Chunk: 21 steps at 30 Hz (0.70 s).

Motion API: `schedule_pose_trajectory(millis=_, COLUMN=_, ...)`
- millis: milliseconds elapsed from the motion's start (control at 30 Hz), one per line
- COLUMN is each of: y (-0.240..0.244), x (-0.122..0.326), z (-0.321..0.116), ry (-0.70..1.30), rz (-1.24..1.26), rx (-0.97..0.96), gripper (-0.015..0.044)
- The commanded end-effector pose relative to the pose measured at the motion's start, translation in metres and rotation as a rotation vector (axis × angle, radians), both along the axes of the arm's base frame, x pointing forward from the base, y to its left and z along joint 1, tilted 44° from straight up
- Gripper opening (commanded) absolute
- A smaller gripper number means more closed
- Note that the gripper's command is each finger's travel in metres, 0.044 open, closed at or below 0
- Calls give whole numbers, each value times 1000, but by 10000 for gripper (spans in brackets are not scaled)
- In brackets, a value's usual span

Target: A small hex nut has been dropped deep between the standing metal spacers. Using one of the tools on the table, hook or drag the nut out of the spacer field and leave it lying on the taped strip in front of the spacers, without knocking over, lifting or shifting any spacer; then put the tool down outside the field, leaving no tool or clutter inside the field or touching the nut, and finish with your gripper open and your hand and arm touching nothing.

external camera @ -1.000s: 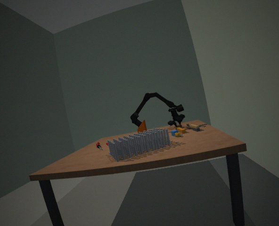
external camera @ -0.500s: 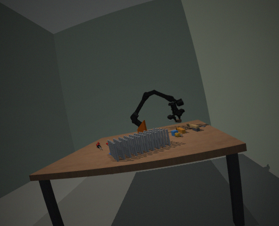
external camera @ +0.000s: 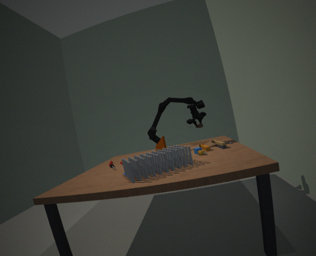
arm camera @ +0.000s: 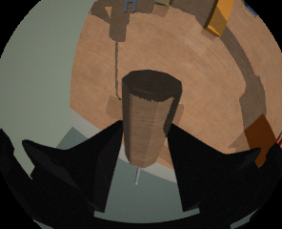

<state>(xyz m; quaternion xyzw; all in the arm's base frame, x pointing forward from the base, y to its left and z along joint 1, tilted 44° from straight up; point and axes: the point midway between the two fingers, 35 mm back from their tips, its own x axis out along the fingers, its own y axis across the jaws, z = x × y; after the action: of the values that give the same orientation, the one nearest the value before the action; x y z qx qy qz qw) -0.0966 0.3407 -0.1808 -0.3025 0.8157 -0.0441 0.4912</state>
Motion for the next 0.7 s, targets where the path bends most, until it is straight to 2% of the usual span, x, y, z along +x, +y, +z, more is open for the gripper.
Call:
schedule_pose_trajectory(millis=0, y=4, x=1, z=7, ry=-1, rz=1, rx=2, gripper=0)
schedule_pose_trajectory(millis=667, y=26, x=131, z=73, ry=-356, rz=-366, rx=75, gripper=0)
